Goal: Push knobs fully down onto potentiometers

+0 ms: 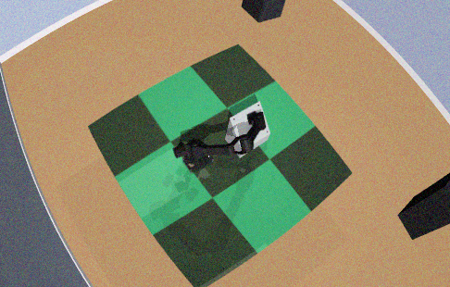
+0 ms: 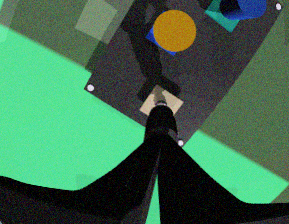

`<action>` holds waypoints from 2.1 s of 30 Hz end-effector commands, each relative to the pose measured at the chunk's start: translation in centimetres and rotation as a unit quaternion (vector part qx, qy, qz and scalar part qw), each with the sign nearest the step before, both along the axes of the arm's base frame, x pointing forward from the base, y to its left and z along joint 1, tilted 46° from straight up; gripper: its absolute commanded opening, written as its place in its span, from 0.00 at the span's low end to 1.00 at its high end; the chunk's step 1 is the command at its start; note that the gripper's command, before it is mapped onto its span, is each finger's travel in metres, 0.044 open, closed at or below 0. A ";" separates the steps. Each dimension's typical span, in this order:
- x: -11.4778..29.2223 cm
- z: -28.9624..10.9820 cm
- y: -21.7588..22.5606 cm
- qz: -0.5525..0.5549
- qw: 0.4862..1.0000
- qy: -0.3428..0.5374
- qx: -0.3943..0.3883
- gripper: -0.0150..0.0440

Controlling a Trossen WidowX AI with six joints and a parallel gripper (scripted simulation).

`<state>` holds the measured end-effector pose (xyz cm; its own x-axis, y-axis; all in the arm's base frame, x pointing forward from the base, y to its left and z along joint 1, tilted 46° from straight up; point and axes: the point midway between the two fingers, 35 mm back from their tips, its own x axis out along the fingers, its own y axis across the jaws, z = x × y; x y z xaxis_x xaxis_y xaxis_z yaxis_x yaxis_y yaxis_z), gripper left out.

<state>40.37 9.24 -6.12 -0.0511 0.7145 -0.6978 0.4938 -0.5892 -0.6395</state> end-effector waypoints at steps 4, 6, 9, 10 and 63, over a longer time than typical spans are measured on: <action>0.0 0.0 0.1 -0.001 1.000 0.001 0.002 0.25; 0.0 -0.1 0.2 -0.001 1.000 0.001 0.002 0.25; 0.0 -0.2 0.3 -0.001 1.000 0.001 0.002 0.25; 0.0 -0.3 0.4 -0.001 1.000 0.001 0.002 0.25; -0.1 -1.2 1.4 -0.001 1.000 0.002 0.003 0.25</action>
